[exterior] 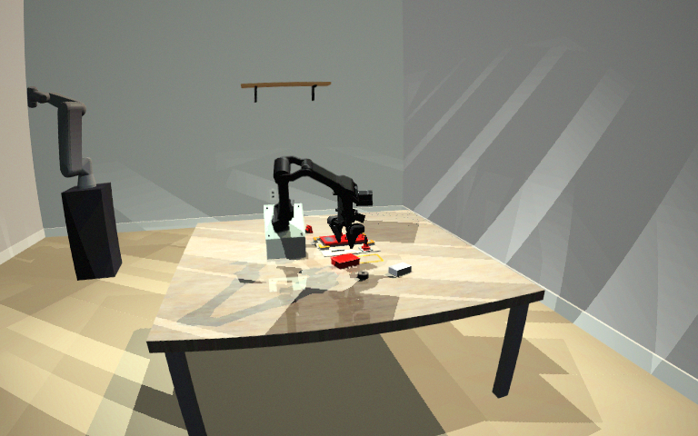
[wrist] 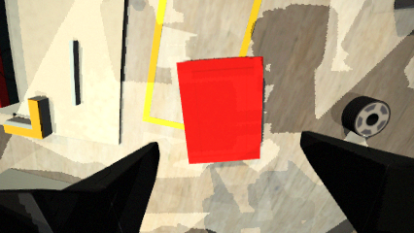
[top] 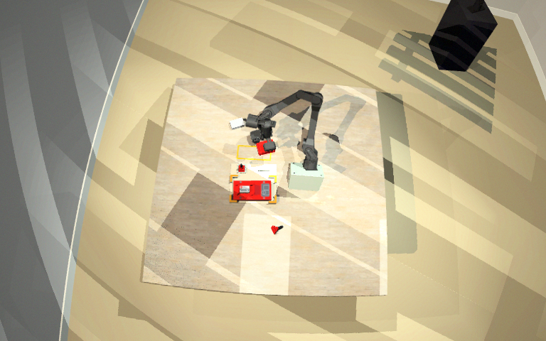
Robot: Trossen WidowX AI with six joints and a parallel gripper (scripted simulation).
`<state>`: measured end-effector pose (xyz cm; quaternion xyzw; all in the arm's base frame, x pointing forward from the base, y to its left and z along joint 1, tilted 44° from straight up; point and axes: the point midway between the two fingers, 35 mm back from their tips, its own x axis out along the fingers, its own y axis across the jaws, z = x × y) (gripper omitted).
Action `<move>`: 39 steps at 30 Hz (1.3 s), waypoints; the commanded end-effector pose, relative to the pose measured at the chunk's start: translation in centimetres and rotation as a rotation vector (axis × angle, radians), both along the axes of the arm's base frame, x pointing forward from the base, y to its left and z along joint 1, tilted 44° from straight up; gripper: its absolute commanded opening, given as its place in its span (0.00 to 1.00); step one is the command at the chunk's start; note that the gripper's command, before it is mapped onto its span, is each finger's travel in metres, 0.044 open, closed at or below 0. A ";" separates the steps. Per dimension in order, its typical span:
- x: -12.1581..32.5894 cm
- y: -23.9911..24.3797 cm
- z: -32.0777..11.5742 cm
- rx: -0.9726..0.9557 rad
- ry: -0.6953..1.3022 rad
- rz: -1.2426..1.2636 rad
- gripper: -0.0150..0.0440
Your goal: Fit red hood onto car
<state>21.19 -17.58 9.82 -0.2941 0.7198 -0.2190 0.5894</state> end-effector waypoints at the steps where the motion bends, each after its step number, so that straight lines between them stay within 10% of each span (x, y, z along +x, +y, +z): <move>1: -0.1 -0.2 -0.2 -0.003 0.007 0.004 1.00; 39: -0.3 -1.9 -2.0 -0.003 0.006 0.004 1.00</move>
